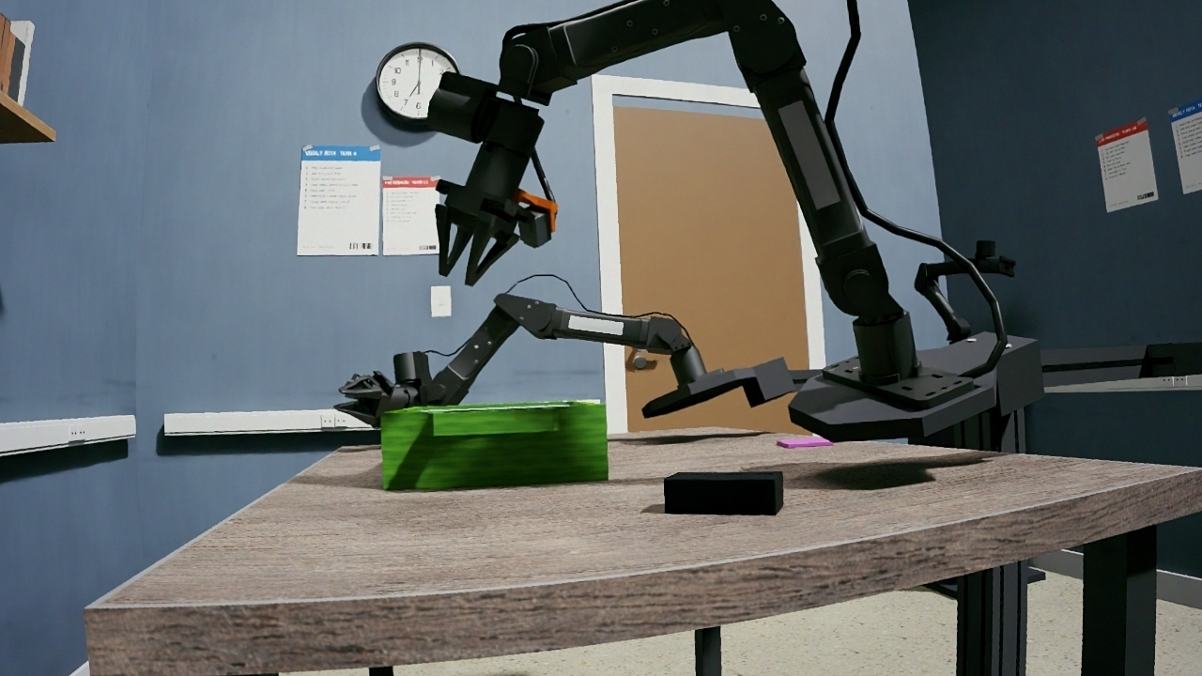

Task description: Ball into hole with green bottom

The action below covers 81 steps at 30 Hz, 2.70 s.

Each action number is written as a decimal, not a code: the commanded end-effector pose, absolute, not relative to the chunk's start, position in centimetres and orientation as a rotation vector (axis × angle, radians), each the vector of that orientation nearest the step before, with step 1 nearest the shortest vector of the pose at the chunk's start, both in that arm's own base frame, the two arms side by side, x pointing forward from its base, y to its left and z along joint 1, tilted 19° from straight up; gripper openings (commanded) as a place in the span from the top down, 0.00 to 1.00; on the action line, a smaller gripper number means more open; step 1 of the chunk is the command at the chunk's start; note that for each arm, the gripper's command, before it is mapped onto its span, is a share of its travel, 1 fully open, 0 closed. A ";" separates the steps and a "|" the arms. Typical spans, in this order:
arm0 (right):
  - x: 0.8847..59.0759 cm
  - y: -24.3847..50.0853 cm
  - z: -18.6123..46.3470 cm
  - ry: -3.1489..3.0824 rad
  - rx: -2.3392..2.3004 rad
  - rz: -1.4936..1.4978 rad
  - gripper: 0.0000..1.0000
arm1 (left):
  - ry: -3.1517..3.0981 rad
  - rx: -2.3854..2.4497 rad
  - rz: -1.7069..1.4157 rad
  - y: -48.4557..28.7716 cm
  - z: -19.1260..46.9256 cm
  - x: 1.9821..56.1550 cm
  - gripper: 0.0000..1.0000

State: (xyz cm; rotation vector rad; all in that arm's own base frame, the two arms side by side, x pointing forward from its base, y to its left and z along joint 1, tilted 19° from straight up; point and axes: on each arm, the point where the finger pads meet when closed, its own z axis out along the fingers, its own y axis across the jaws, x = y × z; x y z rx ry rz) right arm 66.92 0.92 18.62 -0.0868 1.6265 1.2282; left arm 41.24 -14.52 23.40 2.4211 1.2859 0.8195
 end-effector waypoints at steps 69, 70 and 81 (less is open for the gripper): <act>40.9 14.4 11.1 2.512 0.070 -0.021 0.64 | 2.532 0.359 0.308 -13.1 12.5 39.6 0.64; 40.9 14.4 11.1 2.512 0.070 -0.021 0.64 | 2.532 0.359 0.308 -13.1 12.5 39.6 0.64; 36.1 12.1 10.7 2.554 -0.056 -0.277 0.64 | 2.532 0.071 0.236 -12.7 12.0 39.4 0.64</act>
